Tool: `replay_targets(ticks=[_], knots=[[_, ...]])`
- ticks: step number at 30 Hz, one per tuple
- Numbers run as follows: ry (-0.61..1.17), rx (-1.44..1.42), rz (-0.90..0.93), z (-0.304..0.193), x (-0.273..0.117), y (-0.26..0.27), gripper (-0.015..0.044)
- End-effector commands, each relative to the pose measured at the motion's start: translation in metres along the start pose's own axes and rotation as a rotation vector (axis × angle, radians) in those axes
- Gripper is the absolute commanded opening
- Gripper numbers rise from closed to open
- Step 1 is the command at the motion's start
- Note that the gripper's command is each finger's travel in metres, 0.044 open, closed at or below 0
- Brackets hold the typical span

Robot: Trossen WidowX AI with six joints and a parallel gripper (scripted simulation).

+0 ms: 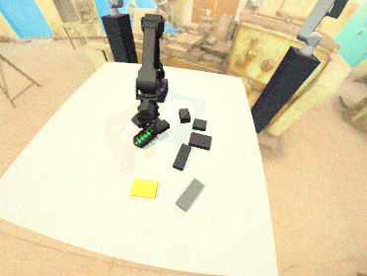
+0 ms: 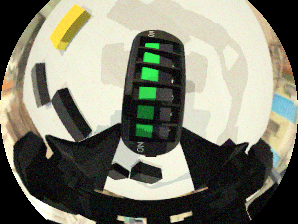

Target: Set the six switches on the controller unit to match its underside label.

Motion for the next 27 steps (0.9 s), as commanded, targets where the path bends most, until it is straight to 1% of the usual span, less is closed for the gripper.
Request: replay_targets(ticks=[1,27], knots=[[-0.01,0.009,-0.007,0.0,0.003,-0.001,0.0338],[-0.009,0.009,-0.006,-0.009,0.02,0.001,0.0338]])
Point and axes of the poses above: the point midway between the two fingers, 35 mm back from their tips, its own x axis out along the fingers, its own y axis across the jaws, z = x × y, the point moved 10 cm from there along -x, back along the fingers, and after that the axes turned 10 degrees about -x, right-handed, at the moved point
